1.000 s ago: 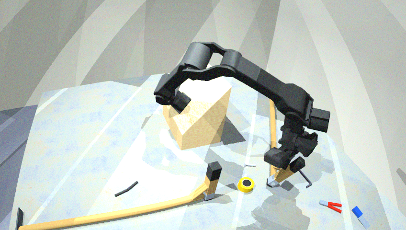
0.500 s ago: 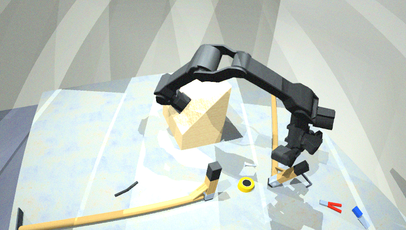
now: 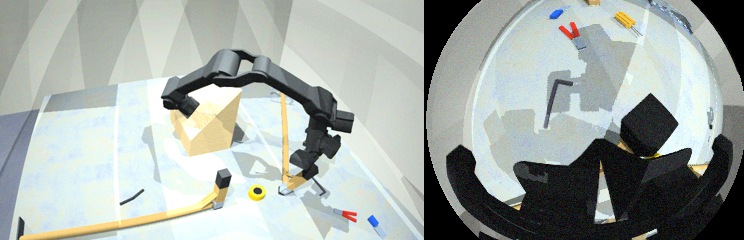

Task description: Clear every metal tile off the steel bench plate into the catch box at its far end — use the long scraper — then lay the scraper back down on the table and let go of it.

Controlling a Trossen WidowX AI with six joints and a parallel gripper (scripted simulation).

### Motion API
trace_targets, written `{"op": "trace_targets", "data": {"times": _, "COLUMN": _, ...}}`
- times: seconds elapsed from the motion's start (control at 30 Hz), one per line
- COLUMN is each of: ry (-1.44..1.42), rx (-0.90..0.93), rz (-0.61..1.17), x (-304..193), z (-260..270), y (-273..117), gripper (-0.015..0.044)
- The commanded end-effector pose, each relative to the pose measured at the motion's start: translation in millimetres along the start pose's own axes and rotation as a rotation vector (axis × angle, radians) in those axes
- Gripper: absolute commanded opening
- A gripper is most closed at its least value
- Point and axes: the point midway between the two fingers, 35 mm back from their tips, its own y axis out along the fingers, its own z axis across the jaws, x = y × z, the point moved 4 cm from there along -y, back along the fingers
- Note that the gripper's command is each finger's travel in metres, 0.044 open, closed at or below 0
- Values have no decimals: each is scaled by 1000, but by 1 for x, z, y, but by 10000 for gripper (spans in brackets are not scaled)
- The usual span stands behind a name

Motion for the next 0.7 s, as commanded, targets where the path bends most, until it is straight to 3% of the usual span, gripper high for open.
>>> {"op": "trace_targets", "data": {"times": 0.0, "ry": 7, "rx": 3, "rz": 0, "x": 2, "z": 7, "y": 1, "gripper": 0}}
{"op": "trace_targets", "data": {"times": 0.67, "ry": 5, "rx": 0, "rz": -2, "x": 6, "z": 30, "y": 2, "gripper": 0}}
